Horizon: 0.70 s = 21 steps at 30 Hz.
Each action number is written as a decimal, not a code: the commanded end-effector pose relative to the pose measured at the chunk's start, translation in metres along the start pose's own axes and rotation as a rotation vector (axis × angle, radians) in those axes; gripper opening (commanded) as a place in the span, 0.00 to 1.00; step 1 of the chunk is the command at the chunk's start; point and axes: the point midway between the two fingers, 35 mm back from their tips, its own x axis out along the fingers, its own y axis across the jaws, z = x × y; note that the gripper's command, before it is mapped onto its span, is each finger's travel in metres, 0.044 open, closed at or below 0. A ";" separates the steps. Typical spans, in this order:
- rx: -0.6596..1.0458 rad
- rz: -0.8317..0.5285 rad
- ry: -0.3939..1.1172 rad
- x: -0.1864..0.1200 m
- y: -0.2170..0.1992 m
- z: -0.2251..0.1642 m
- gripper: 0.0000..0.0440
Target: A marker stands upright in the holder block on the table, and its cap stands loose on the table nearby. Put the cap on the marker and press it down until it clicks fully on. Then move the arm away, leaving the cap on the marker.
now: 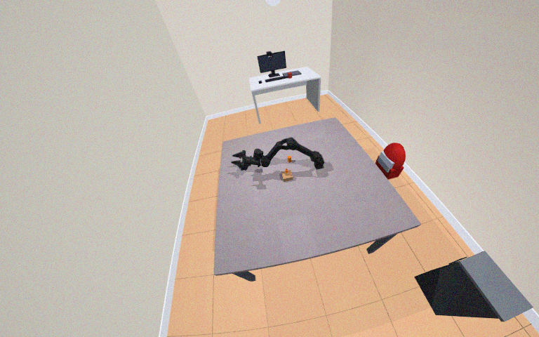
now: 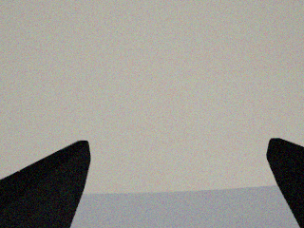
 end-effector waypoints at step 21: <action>0.038 0.075 -0.222 0.006 0.016 -0.020 0.63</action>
